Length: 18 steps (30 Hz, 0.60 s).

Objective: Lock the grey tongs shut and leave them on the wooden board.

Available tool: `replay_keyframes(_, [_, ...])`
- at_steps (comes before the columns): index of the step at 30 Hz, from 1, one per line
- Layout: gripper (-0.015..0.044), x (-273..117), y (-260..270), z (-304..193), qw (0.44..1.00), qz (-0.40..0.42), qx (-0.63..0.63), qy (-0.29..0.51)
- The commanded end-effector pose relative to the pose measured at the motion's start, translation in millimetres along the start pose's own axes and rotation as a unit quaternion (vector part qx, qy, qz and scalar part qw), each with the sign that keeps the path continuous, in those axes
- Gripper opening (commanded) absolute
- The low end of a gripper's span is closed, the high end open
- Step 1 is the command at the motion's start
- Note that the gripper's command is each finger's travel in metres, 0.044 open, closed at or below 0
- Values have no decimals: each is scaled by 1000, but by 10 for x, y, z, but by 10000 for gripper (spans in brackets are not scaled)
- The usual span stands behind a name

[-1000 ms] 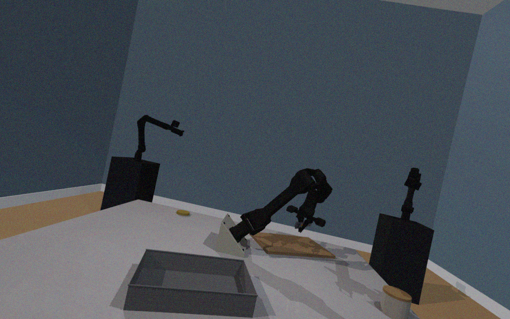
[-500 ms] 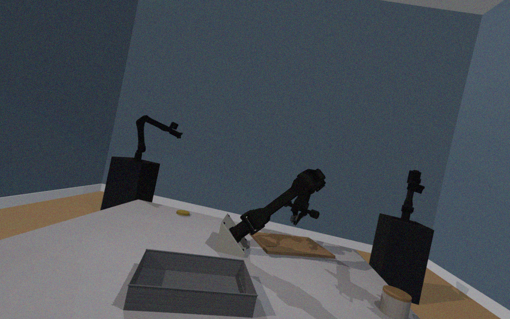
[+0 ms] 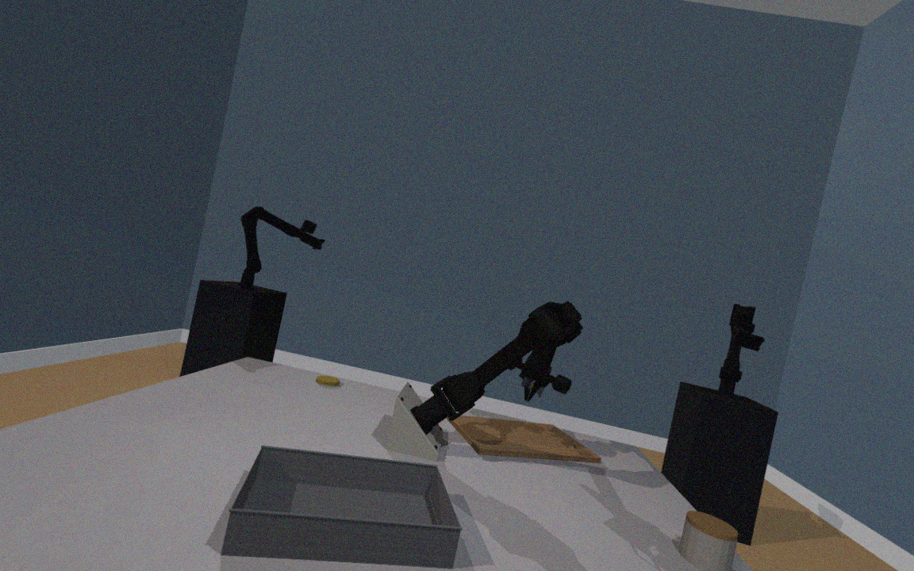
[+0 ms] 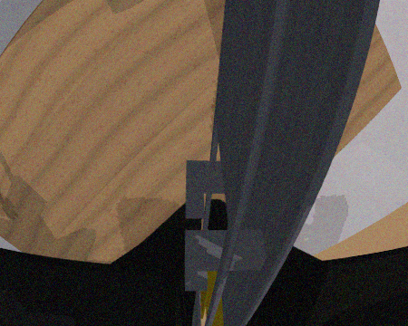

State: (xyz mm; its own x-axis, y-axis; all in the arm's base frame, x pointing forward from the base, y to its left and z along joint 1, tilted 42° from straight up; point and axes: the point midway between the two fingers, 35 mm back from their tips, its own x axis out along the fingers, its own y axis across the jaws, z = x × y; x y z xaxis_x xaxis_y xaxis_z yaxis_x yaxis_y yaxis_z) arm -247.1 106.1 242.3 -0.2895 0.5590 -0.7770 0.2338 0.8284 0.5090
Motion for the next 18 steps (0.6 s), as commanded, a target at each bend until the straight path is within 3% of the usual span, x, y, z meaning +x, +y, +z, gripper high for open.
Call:
replay_keyframes(1, [-150, -21, -12, 26, 999, -12, 4, 38])
replay_keyframes(18, [-150, -112, -44, 68, 979, -30, 7, 200])
